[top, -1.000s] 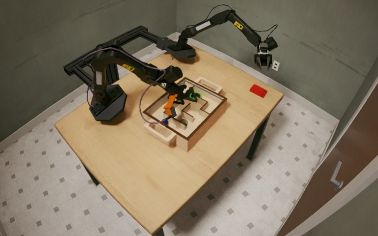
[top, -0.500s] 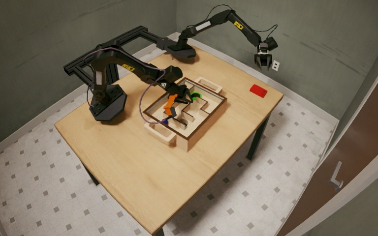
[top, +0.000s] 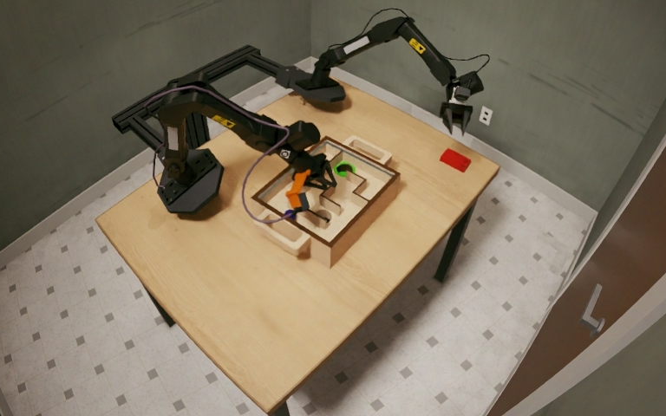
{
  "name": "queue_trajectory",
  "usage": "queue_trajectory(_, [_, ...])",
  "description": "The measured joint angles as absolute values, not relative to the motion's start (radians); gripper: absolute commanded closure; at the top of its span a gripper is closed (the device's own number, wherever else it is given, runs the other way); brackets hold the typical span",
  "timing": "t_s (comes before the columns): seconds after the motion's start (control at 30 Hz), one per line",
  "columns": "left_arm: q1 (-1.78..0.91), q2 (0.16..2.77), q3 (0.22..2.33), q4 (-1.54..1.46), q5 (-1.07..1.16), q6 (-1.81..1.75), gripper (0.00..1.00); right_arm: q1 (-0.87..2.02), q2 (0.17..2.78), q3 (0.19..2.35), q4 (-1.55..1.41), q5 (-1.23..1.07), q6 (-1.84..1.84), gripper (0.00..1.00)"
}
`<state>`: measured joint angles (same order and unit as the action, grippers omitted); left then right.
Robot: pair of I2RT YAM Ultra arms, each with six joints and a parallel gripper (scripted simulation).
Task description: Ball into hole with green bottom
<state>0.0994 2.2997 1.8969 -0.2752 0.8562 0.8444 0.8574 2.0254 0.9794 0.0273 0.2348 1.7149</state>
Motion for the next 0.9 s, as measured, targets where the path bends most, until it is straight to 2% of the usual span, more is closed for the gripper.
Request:
queue_trajectory(0.67, [-0.236,2.091,1.438,-0.392,0.162,0.121,0.64,0.683,1.896,0.94,-0.243,0.322,0.903,0.64])
queue_trajectory(0.9, [-0.355,2.054,1.341,-0.448,-0.062,-0.12,0.64,0.644,1.869,0.931,-0.332,0.351,0.653,0.64])
